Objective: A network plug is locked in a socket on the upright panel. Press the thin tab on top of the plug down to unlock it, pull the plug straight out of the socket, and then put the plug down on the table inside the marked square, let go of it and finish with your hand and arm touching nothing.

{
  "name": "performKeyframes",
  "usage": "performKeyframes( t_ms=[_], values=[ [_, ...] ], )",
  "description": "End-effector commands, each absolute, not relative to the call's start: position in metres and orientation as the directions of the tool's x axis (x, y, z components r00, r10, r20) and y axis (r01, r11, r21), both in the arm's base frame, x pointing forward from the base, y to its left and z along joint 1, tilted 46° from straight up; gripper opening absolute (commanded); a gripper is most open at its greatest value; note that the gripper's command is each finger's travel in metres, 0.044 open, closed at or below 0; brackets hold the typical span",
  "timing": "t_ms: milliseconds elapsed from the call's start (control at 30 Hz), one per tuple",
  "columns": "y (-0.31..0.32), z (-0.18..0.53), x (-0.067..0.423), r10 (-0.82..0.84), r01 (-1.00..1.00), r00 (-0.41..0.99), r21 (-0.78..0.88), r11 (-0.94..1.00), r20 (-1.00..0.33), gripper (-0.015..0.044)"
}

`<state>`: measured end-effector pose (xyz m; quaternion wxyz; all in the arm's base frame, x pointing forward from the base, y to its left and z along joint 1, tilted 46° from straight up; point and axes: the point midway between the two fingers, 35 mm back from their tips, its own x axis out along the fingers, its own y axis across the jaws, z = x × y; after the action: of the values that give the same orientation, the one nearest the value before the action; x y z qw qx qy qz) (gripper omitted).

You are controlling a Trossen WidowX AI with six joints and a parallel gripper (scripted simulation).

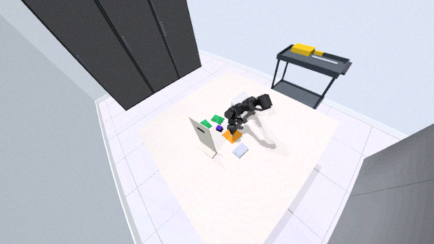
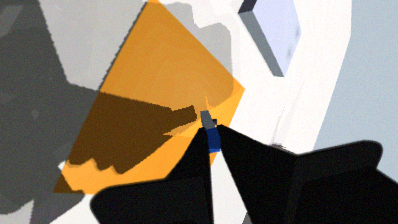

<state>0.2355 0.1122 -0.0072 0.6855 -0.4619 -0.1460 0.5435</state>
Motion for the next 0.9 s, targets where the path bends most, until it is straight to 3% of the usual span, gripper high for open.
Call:
performKeyframes(
  t_ms=[0, 833, 867],
  values=[
    [0.1143, -0.0101, 0.2316, 0.880, -0.625, 0.364, -0.780, -0.013, -0.306, 0.0000],
    [0.1188, -0.0079, 0.2357, 0.881, -0.616, 0.365, -0.788, -0.014, -0.301, 0.0000],
    [0.1188, -0.0079, 0.2357, 0.881, -0.616, 0.365, -0.788, -0.014, -0.301, 0.0026]
  ],
)
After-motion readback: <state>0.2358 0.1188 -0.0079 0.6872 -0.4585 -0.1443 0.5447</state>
